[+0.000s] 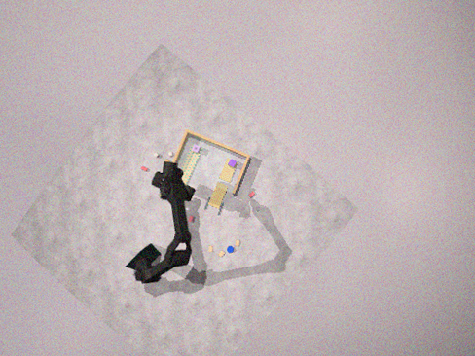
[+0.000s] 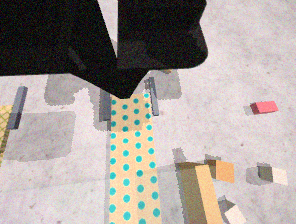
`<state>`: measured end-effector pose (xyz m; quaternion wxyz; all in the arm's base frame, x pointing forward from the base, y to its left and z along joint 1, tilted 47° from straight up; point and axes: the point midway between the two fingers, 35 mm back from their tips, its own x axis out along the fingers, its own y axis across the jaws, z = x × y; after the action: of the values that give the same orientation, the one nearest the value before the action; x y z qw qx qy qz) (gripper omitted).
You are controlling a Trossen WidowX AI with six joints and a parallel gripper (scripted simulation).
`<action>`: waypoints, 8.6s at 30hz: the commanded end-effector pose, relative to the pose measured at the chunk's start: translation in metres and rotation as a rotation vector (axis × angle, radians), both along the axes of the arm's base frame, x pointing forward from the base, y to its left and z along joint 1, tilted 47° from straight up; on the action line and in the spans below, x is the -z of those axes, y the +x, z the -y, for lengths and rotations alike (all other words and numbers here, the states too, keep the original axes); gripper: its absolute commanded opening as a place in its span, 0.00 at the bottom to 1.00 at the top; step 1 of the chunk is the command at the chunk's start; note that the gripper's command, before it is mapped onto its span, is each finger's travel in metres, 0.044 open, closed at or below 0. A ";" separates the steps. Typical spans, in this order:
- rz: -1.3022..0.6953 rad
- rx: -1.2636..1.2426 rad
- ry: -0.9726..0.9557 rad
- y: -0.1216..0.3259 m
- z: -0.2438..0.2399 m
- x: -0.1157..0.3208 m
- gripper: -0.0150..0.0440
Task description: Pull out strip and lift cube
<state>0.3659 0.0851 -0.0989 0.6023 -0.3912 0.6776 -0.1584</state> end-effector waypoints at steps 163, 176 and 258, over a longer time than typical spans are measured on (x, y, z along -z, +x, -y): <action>-0.015 0.003 -0.012 -0.083 0.074 0.027 0.25; -0.016 0.003 -0.012 -0.101 0.080 0.022 0.25; -0.020 0.002 -0.013 -0.176 0.101 0.001 0.25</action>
<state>0.2008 -0.0095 -0.0994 0.6065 -0.3964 0.6709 -0.1578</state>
